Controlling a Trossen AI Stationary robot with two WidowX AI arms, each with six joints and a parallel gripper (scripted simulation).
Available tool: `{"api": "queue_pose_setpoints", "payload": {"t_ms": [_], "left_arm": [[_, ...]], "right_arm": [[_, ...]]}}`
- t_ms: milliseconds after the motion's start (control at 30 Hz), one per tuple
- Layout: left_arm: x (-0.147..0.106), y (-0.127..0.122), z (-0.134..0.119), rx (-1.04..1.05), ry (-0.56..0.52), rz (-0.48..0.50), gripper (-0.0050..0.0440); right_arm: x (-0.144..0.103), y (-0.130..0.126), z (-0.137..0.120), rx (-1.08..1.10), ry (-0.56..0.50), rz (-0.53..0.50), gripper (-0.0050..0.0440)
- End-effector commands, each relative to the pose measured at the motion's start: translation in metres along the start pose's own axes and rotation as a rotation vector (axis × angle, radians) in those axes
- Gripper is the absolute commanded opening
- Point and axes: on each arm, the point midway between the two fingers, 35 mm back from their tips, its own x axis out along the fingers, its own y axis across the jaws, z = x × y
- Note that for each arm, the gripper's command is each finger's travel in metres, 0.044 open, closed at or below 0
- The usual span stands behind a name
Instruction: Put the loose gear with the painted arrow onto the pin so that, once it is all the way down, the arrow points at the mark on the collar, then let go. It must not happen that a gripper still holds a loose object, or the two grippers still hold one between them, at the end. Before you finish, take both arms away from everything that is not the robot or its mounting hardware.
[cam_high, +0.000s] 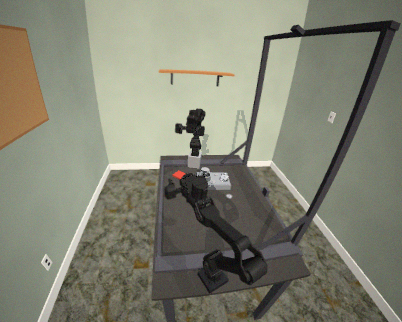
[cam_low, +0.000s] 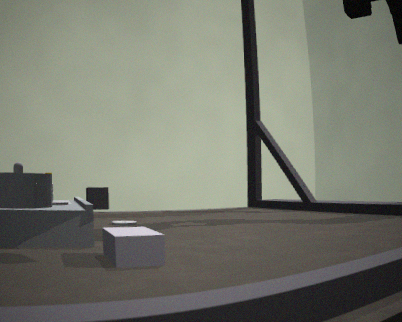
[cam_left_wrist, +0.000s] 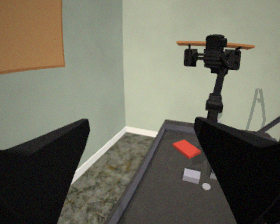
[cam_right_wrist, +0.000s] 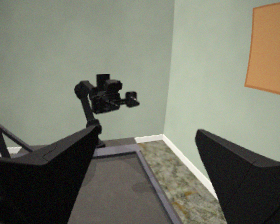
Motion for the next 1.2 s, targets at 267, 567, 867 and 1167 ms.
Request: {"api": "queue_pose_setpoints", "payload": {"t_ms": [267, 567, 867, 1167], "left_arm": [[-0.001, 0.0, 0.009, 0.0, -0.022, 0.0, 0.04], [-0.001, 0.0, 0.009, 0.0, -0.022, 0.0, 0.04], [-0.001, 0.0, 0.009, 0.0, -0.022, 0.0, 0.04], [-0.001, 0.0, 0.009, 0.0, -0.022, 0.0, 0.04]], "right_arm": [[0.022, 0.037, -0.03, 0.094, 0.183, 0.101, 0.0375], [0.032, 0.069, -0.061, 0.151, 0.349, 0.165, 0.0375], [0.034, 0.108, -0.099, 0.199, 0.548, 0.222, 0.0375], [0.026, 0.146, -0.137, 0.22, 0.75, 0.256, 0.0375]]}}
